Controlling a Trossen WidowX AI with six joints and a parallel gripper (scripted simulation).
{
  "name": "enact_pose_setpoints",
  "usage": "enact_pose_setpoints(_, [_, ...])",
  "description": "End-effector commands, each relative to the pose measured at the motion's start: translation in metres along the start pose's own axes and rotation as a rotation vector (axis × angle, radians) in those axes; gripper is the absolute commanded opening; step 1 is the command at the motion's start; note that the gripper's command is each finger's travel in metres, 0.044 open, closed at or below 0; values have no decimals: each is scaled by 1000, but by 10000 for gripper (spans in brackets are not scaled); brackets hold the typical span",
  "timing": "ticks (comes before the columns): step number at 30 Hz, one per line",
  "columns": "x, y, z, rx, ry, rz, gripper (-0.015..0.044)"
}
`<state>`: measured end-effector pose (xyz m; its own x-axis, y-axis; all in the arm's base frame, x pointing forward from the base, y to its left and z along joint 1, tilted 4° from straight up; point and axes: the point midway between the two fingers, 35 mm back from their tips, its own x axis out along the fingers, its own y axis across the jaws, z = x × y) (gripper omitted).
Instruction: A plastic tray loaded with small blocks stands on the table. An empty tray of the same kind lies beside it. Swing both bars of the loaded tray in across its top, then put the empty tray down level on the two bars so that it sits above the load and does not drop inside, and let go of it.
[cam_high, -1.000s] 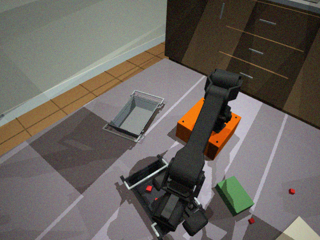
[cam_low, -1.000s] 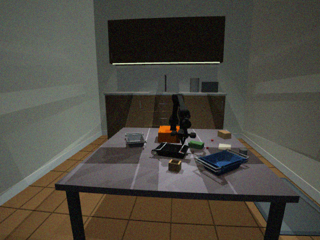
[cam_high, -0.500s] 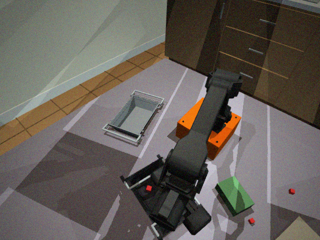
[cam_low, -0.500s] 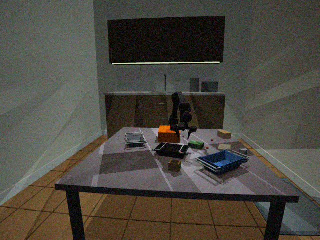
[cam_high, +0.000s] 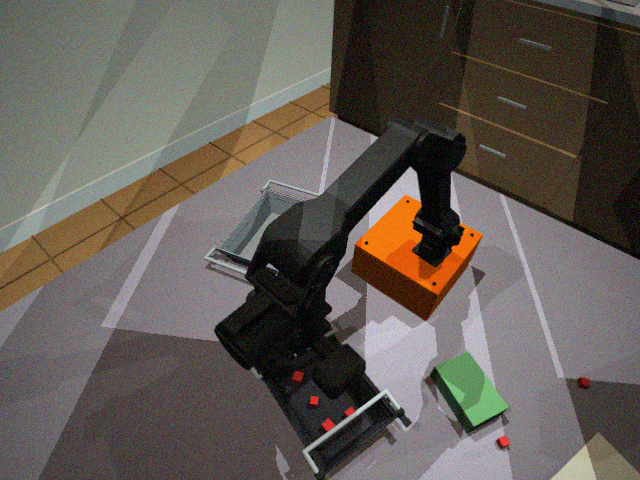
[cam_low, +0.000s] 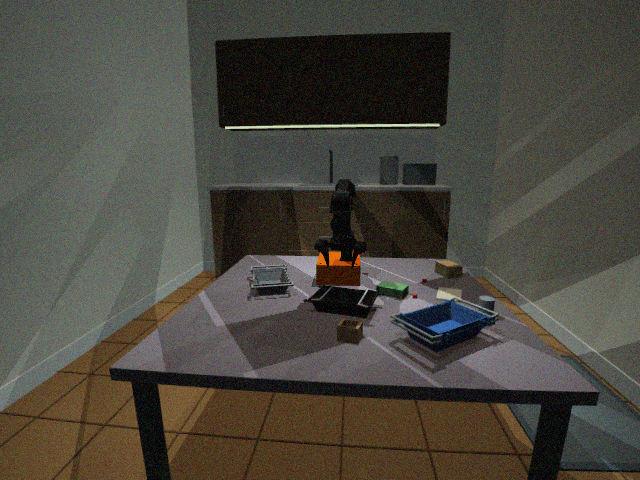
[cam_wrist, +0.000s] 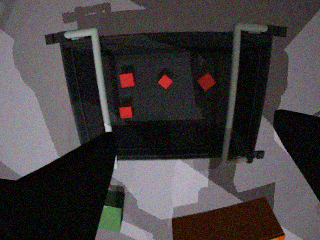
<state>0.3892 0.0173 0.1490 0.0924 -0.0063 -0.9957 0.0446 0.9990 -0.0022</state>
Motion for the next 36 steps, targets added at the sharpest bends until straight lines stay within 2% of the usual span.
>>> enact_pose_setpoints(1, [13,-68,-11,-65,-1,-2,440])
enact_pose_setpoints(10, [43,-189,-70,-210,8,-10,440])
enact_pose_setpoints(19, [70,-270,-167,-354,11,-15,440])
enact_pose_setpoints(25, [85,-295,-233,-438,11,-19,440])
enact_pose_setpoints(36, [93,-296,-234,-440,11,-20,440])
